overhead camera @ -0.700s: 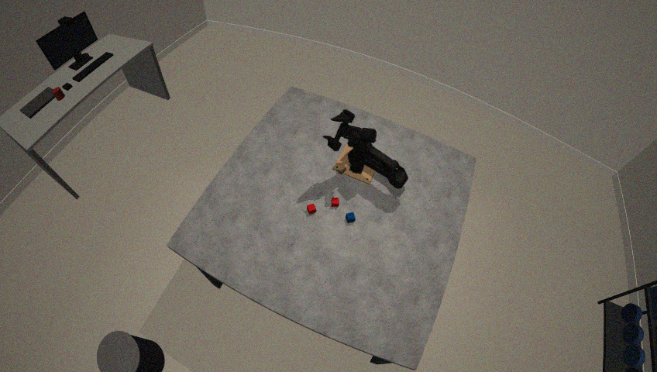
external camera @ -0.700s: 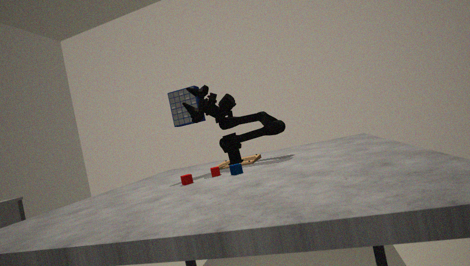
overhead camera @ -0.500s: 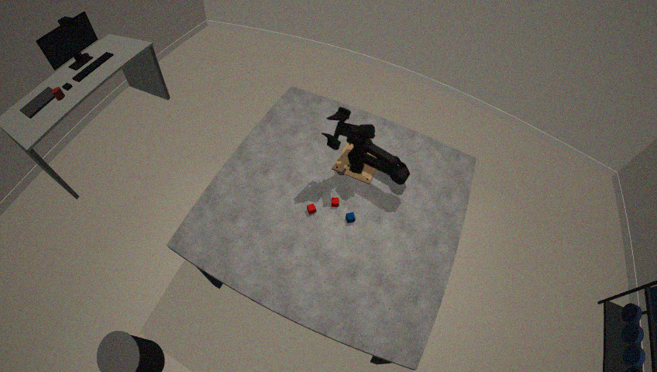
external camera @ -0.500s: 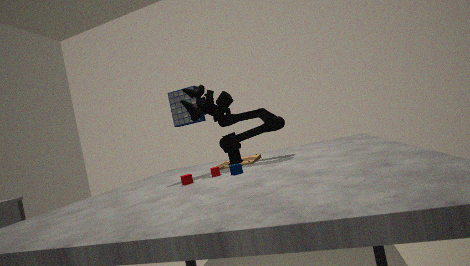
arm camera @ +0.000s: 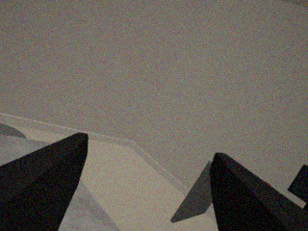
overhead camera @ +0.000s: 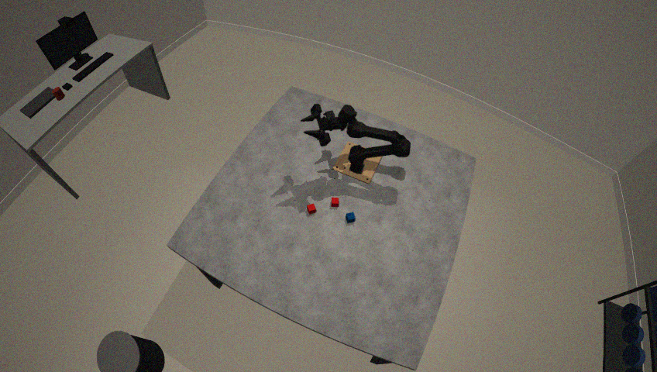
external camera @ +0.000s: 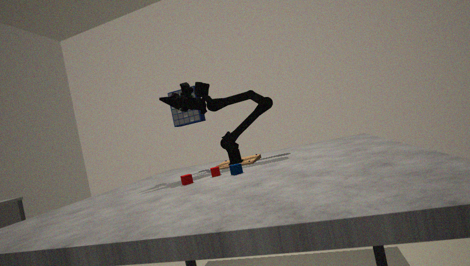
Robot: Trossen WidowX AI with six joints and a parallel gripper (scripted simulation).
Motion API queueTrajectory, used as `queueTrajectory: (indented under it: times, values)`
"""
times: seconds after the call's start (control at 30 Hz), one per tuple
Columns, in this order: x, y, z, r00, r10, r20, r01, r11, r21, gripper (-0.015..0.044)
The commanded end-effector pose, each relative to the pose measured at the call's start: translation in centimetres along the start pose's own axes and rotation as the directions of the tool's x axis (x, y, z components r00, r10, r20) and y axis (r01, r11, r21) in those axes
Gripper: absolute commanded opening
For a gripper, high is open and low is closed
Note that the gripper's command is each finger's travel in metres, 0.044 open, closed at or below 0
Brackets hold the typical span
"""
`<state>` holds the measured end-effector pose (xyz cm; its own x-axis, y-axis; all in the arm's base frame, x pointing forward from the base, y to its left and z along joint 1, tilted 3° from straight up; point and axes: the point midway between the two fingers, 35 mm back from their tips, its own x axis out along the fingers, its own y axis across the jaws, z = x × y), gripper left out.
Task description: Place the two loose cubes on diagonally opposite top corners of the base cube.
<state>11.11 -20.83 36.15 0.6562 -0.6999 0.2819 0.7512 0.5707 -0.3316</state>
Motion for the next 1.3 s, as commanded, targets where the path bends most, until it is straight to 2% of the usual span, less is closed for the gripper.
queueTrajectory:
  times: [0.0, 0.27, 0.53, 0.7, 0.93, 1.1, 1.27]
  values:
    - [2.1, 0.5, -1.2, 0.994, 0.050, -0.098, -0.035, 0.988, 0.152, 0.0265]
    - [6.0, 3.6, -4.3, 0.920, 0.217, -0.325, -0.063, 0.904, 0.424, 0.0265]
    - [8.1, 8.7, -7.3, 0.745, 0.398, -0.535, -0.015, 0.812, 0.583, 0.0265]
    - [8.4, 12.5, -8.9, 0.586, 0.488, -0.647, 0.034, 0.783, 0.621, 0.0265]
    - [7.4, 17.8, -10.5, 0.316, 0.550, -0.773, 0.091, 0.794, 0.601, 0.0265]
    - [5.8, 21.4, -11.2, 0.111, 0.532, -0.839, 0.102, 0.834, 0.542, 0.0265]
    - [3.6, 24.4, -11.5, -0.083, 0.457, -0.885, 0.073, 0.889, 0.452, 0.0265]
